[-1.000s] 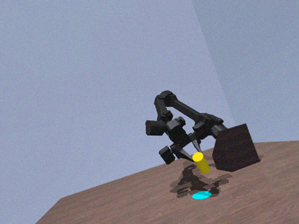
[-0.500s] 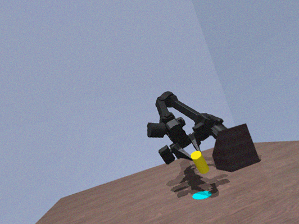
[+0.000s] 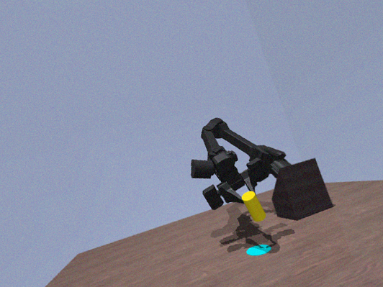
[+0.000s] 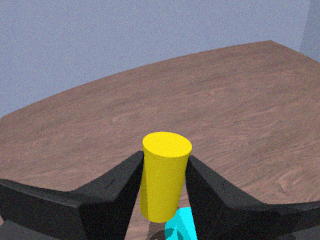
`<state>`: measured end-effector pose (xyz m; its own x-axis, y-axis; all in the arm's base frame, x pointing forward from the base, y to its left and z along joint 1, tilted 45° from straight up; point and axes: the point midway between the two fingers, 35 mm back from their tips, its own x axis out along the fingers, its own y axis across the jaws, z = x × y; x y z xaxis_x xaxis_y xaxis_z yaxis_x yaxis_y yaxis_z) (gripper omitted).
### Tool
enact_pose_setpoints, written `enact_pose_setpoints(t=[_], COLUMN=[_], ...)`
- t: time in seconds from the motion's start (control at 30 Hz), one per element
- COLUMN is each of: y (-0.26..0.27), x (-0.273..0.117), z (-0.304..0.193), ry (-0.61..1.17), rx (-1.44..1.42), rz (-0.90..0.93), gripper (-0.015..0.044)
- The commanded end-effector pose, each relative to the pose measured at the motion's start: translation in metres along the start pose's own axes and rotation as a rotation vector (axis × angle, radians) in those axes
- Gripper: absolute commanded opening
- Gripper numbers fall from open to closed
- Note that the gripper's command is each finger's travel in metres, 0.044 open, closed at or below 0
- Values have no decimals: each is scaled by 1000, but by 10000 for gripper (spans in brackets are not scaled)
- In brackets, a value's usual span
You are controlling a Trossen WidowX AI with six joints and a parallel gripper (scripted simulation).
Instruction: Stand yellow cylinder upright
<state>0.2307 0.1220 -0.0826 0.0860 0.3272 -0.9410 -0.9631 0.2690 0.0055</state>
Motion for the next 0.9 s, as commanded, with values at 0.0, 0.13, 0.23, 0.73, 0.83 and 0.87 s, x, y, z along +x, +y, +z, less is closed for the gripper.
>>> enact_pose_setpoints(t=[0.0,0.13,0.23,0.73,0.83,0.87], y=[2,2,2,2,2,2], x=[-2,-4,-6,-15,-17,-17], z=[0,1,1,2,2,2], ry=[-35,-63,-84,-184,-203,-209], rx=[-16,-27,-36,-84,-95,-98], rz=[-5,-13,-20,-61,-71,-74], gripper=[105,105,105,105,105,105])
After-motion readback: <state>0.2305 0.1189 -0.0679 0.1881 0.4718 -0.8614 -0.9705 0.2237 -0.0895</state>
